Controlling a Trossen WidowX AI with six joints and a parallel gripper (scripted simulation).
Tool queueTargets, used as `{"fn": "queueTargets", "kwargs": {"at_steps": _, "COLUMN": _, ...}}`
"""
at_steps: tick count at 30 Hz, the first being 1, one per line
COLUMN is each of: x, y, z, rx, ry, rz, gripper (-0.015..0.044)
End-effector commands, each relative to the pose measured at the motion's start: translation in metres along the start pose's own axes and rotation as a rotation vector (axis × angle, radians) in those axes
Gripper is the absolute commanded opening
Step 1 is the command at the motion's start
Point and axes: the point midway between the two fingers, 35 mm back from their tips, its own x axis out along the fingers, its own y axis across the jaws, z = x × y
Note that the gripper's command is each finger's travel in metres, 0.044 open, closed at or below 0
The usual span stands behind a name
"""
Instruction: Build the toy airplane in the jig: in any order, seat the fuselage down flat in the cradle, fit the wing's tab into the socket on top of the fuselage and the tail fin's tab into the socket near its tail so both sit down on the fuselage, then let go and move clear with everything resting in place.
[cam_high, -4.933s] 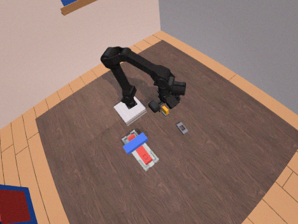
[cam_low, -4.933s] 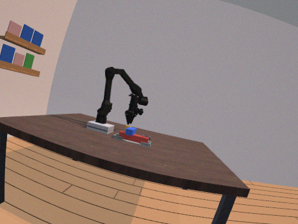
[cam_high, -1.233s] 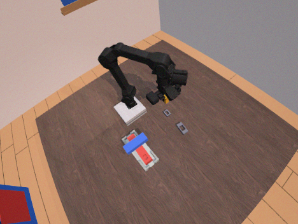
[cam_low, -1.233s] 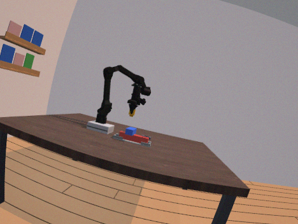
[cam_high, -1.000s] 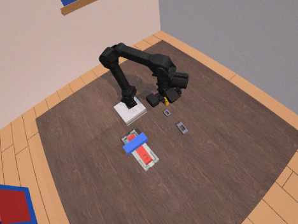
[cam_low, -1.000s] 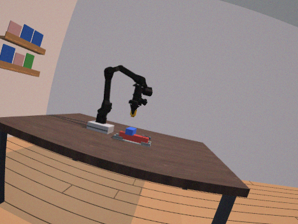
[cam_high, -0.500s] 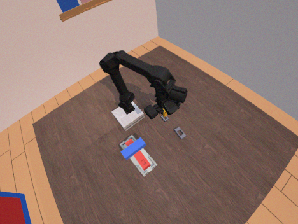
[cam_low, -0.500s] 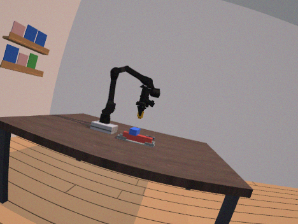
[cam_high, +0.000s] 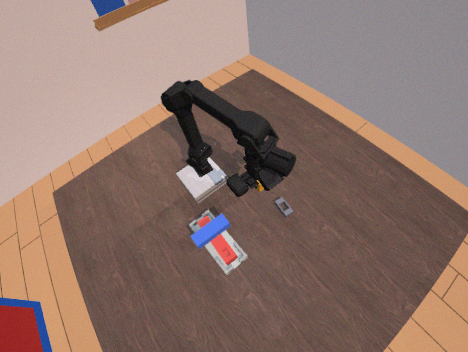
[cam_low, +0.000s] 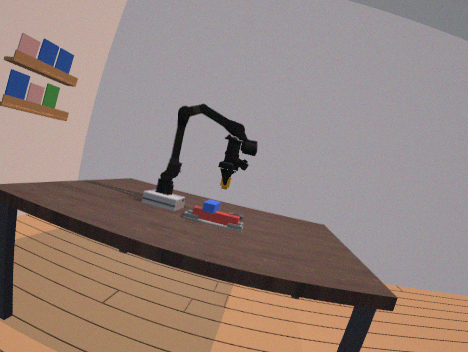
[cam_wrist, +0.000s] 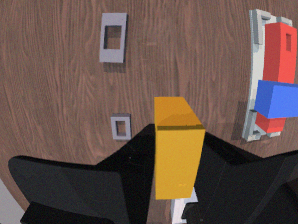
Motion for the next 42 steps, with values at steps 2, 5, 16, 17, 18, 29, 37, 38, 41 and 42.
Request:
{"fn": "queueTargets", "kwargs": {"at_steps": 2, "x": 0.002, "y": -0.009, "z": 0.011, "rx": -0.008, "ry": -0.005, "rz": -0.001, "gripper": 0.0000}}
{"fn": "queueTargets", "kwargs": {"at_steps": 5, "x": 0.003, "y": -0.014, "z": 0.016, "rx": -0.009, "ry": -0.007, "rz": -0.001, "gripper": 0.0000}}
{"fn": "queueTargets", "kwargs": {"at_steps": 16, "x": 0.008, "y": -0.037, "z": 0.031, "rx": 0.038, "ry": 0.004, "rz": 0.000, "gripper": 0.0000}}
{"fn": "queueTargets", "kwargs": {"at_steps": 17, "x": 0.008, "y": -0.039, "z": 0.032, "rx": 0.038, "ry": 0.004, "rz": 0.000, "gripper": 0.0000}}
{"fn": "queueTargets", "kwargs": {"at_steps": 18, "x": 0.009, "y": -0.041, "z": 0.034, "rx": 0.037, "ry": 0.004, "rz": 0.000, "gripper": 0.0000}}
{"fn": "queueTargets", "kwargs": {"at_steps": 29, "x": 0.014, "y": -0.066, "z": 0.050, "rx": 0.031, "ry": -0.003, "rz": 0.003, "gripper": 0.0000}}
{"fn": "queueTargets", "kwargs": {"at_steps": 37, "x": 0.018, "y": -0.085, "z": 0.060, "rx": 0.029, "ry": -0.012, "rz": 0.008, "gripper": 0.0000}}
{"fn": "queueTargets", "kwargs": {"at_steps": 38, "x": 0.018, "y": -0.087, "z": 0.061, "rx": 0.027, "ry": -0.012, "rz": 0.008, "gripper": 0.0000}}
{"fn": "queueTargets", "kwargs": {"at_steps": 41, "x": 0.019, "y": -0.095, "z": 0.065, "rx": 0.022, "ry": -0.014, "rz": 0.007, "gripper": 0.0000}}
{"fn": "queueTargets", "kwargs": {"at_steps": 42, "x": 0.020, "y": -0.098, "z": 0.066, "rx": 0.021, "ry": -0.014, "rz": 0.007, "gripper": 0.0000}}
